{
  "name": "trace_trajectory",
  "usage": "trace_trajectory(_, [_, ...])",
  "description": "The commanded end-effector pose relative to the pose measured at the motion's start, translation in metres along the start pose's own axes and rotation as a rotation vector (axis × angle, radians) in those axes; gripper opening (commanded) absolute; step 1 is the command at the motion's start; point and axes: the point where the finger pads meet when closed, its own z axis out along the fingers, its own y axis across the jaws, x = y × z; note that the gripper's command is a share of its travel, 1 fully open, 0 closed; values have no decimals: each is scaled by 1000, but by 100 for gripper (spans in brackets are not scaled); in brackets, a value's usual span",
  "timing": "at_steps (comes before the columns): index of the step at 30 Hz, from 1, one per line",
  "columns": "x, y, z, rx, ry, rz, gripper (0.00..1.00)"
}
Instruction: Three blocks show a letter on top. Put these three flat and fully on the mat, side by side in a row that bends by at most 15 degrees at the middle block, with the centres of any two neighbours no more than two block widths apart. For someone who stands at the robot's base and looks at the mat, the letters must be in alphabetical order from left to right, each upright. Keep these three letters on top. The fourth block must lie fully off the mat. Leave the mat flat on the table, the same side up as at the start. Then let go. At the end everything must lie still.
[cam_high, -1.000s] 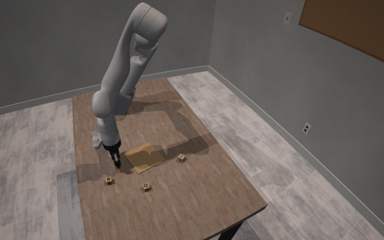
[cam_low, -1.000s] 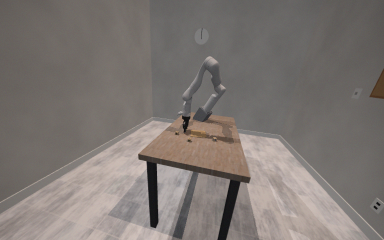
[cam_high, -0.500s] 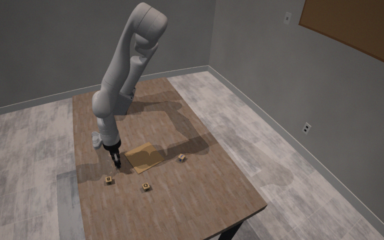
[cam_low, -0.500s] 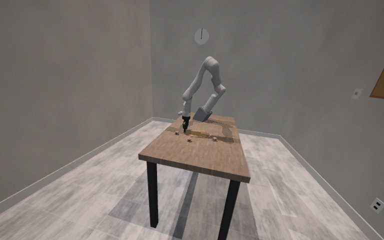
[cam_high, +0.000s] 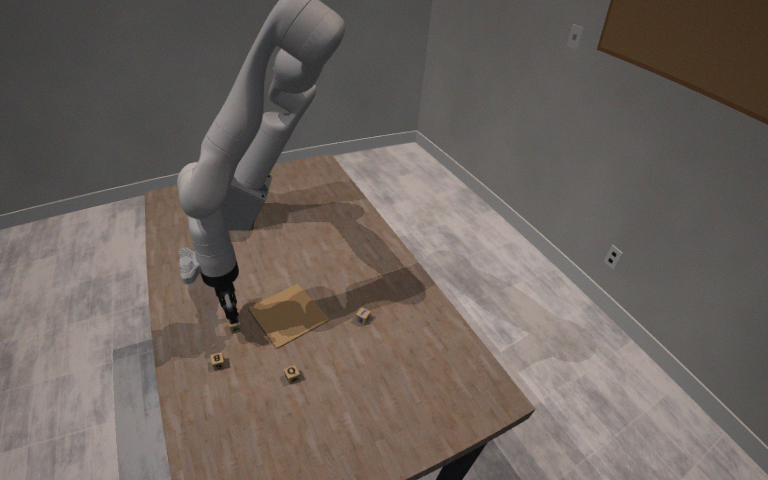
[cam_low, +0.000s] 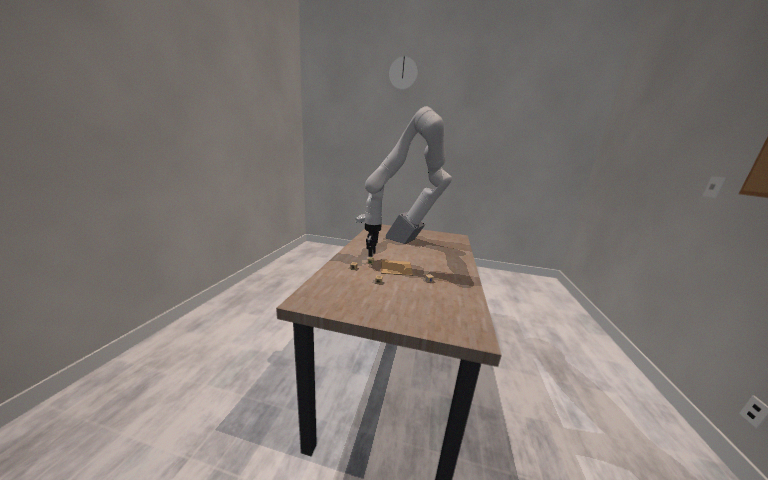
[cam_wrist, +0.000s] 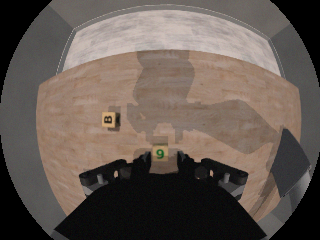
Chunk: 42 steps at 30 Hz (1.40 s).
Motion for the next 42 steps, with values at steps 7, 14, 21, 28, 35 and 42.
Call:
trace_trajectory(7, [1,-6,-45,15,11,-5,41])
trace_trajectory(14, [1,-5,-53,15,11,-5,41])
trace_trajectory(21, [1,-5,-53,15,11,-5,100])
trace_trajectory(28, [1,-5,-53,15,11,-5,100])
trace_trajectory(35, [1,-5,-53,15,11,-5,100])
trace_trajectory(42, [1,-5,-53,15,11,-9,100])
